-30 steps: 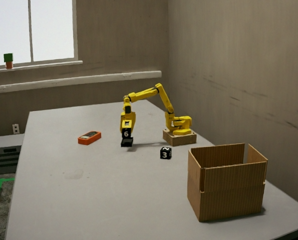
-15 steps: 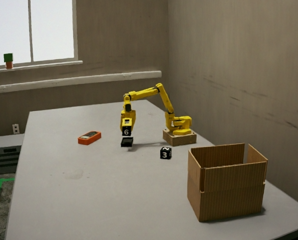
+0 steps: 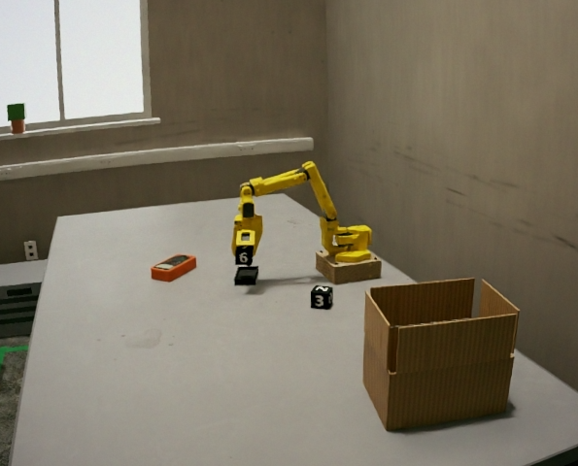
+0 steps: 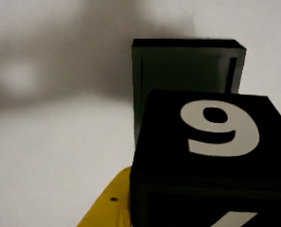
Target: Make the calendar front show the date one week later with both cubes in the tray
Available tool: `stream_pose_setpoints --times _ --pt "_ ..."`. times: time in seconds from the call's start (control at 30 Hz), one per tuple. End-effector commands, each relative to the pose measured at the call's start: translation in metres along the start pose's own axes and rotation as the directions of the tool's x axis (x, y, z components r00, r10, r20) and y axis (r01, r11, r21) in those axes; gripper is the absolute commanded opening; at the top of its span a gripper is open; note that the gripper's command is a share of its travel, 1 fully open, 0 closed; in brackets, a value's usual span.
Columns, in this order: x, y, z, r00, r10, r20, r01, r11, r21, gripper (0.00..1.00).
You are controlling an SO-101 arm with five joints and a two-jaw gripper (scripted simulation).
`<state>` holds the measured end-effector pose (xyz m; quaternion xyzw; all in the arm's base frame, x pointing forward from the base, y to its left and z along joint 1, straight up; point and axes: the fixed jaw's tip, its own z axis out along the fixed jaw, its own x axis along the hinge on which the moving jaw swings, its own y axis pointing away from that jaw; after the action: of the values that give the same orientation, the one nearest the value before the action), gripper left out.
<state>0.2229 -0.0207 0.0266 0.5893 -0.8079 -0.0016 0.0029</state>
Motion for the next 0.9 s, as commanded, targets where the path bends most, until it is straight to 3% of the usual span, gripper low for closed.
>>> stream_pose_setpoints --times 0.0,0.87 --pt "0.0021 0.0001 0.0031 1.0 0.011 0.002 -0.011 1.0 0.002 0.0" --pt "0.0028 0.003 0.0107 1.0 0.005 0.0 -0.005 1.0 -0.008 0.0"
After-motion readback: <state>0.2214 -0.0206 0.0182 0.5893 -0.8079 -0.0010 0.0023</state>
